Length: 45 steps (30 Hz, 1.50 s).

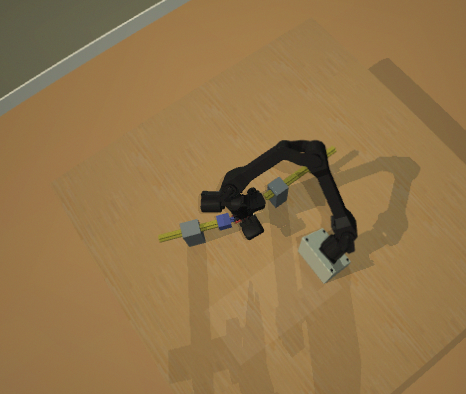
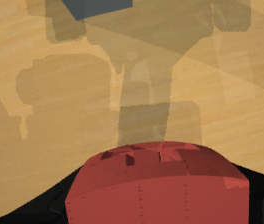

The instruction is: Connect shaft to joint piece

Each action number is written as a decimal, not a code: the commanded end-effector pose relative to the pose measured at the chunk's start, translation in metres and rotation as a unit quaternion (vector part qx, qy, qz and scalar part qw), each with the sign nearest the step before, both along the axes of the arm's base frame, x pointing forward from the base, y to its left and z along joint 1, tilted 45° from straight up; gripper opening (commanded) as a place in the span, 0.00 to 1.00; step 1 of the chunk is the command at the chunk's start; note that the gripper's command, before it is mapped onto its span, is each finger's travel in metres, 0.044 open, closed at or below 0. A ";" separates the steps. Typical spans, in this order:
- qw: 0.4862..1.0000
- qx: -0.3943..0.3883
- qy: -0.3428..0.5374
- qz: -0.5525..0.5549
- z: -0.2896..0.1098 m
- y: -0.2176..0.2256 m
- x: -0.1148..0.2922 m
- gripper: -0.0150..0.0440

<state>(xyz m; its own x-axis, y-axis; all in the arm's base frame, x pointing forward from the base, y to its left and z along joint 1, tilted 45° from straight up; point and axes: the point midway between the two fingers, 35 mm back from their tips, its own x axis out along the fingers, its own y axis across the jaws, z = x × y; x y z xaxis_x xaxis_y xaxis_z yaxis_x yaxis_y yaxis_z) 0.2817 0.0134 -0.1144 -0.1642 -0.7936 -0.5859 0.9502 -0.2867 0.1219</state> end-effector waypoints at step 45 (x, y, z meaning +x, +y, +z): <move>1.000 -0.016 0.017 0.010 0.001 0.000 0.001 0.81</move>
<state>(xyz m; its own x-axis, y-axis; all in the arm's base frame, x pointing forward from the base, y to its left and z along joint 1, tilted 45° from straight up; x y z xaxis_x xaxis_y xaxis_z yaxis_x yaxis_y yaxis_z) 0.2831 0.0138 -0.1129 -0.1671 -0.8151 -0.5546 0.9595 -0.2639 0.0988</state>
